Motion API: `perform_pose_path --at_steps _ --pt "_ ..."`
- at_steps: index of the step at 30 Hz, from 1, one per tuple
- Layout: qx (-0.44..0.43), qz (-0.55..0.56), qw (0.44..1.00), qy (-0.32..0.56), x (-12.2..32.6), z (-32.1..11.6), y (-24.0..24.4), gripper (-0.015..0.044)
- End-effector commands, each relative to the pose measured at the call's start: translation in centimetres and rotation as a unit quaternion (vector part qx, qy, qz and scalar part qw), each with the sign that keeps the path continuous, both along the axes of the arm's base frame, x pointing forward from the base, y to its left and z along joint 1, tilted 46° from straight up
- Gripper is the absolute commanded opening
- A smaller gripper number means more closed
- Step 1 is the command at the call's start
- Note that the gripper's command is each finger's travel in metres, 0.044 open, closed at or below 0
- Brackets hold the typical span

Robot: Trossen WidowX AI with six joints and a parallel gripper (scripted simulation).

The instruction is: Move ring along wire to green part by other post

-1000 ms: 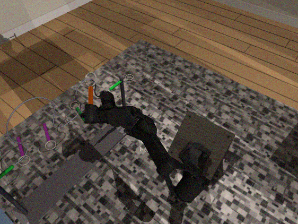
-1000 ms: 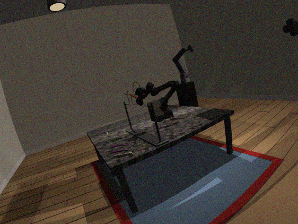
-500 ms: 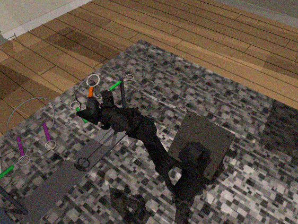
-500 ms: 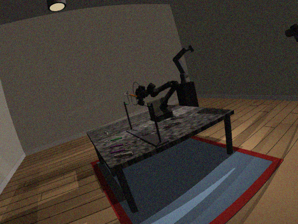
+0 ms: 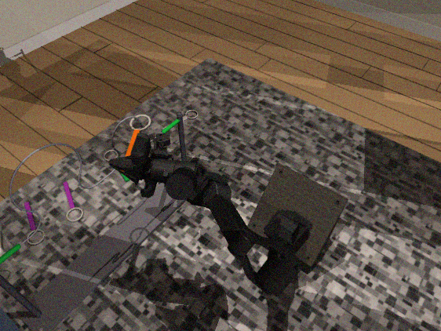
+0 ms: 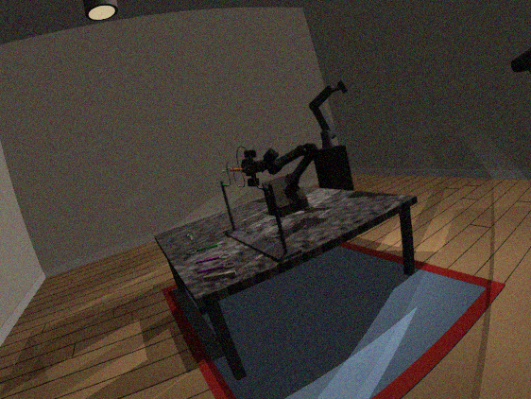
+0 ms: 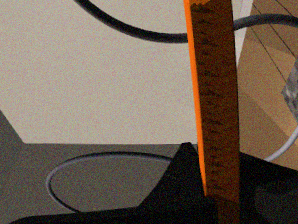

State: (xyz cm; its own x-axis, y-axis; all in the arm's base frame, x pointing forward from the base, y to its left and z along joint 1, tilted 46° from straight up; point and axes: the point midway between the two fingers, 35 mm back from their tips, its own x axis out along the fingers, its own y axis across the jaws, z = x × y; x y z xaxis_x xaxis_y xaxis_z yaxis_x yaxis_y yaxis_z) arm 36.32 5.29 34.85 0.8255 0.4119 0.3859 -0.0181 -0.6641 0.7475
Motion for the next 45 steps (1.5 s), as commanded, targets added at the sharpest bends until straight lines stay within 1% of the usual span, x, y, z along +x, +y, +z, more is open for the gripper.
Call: perform_pose_path --at_steps 1,15,24,34,45 --pt "0.036 -0.002 0.999 0.004 0.1 0.3 -0.3 -0.015" --pt "0.157 -0.003 0.987 0.02 0.2 1.3 -1.3 -0.015" --pt "0.185 -0.003 0.982 0.023 0.1 1.3 -1.0 -0.015" --pt "0.149 -0.002 0.989 0.017 -0.1 0.4 0.6 -0.015" --pt "0.052 0.0 0.999 0.004 -0.4 -1.7 3.1 -0.015"
